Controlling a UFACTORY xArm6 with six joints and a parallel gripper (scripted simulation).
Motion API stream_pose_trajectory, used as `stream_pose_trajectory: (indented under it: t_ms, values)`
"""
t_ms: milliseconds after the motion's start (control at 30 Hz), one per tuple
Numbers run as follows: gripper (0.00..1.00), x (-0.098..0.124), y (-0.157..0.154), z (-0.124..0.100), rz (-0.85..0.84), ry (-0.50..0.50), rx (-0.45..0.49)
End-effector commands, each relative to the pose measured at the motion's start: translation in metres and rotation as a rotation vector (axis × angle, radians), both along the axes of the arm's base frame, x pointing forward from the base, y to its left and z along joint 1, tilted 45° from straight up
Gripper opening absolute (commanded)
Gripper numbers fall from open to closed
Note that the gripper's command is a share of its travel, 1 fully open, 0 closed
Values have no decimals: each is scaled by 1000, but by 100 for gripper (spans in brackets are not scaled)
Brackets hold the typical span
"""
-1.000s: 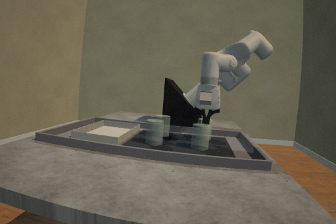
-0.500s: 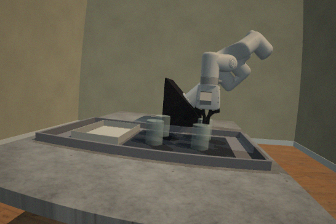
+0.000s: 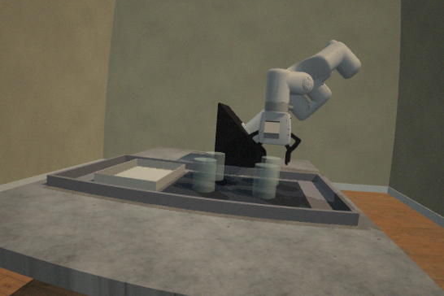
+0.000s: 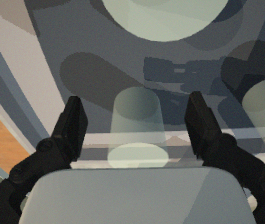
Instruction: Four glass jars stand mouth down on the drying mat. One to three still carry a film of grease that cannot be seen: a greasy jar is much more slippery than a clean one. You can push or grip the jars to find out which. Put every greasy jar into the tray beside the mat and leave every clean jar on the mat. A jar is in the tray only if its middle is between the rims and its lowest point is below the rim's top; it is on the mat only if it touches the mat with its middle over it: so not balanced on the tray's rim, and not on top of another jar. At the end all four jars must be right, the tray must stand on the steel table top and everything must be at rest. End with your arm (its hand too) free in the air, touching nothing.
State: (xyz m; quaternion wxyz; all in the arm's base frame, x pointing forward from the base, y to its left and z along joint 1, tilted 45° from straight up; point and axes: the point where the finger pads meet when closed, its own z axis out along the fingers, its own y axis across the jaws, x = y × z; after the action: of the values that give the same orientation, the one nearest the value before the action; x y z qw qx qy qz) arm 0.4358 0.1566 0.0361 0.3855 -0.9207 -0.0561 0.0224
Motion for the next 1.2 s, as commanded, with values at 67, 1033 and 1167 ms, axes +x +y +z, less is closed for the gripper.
stream_pose_trajectory:
  t_ms: [67, 1033, 1167]
  values:
    - [100, 1, -1, 1, -2, -3, 0]
    - [100, 24, -74, 33, -2, -3, 0]
    - [100, 40, -94, 11, -2, -3, 0]
